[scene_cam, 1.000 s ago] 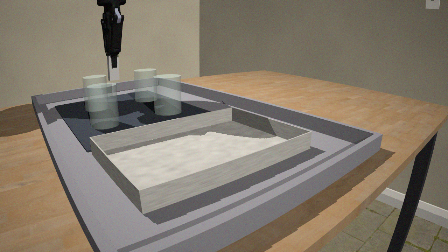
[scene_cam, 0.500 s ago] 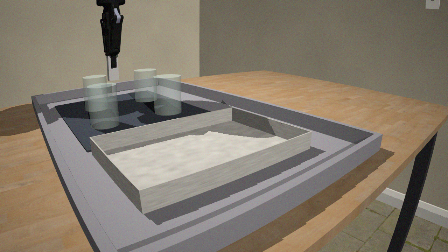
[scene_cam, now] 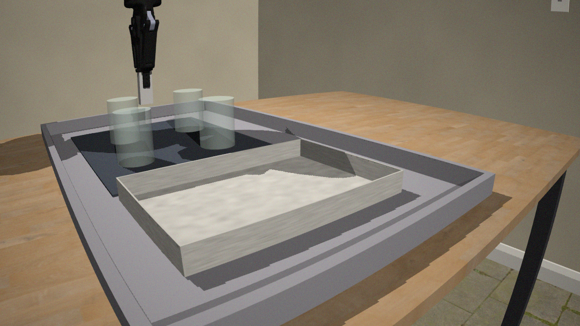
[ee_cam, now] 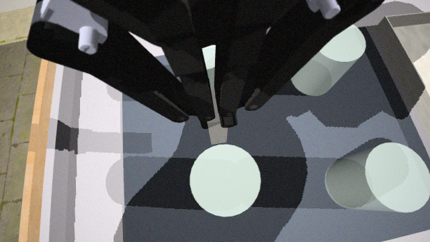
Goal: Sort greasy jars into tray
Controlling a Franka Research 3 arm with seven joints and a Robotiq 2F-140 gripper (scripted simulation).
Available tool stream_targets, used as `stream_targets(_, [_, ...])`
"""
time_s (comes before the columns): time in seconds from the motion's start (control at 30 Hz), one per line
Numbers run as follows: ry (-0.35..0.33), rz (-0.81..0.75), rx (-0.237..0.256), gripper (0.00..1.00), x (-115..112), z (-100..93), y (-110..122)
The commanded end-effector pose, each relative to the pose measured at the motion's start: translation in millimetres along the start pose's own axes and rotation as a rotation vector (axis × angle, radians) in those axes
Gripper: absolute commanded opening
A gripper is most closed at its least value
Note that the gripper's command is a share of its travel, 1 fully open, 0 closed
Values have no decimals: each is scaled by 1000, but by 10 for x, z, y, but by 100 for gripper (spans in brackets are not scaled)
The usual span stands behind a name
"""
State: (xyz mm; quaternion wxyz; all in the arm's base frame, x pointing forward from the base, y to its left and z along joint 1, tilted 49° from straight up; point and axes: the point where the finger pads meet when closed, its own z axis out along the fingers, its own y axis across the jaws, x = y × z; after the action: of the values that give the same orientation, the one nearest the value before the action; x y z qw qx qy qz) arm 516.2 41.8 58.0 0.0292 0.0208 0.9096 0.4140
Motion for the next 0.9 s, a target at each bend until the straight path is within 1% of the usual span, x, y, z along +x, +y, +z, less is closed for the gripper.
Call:
stream_targets(0.0, [-1, -5, 1, 0, 6, 2, 5])
stream_targets(0.87, [-1, -5, 1, 0, 35, 2, 5])
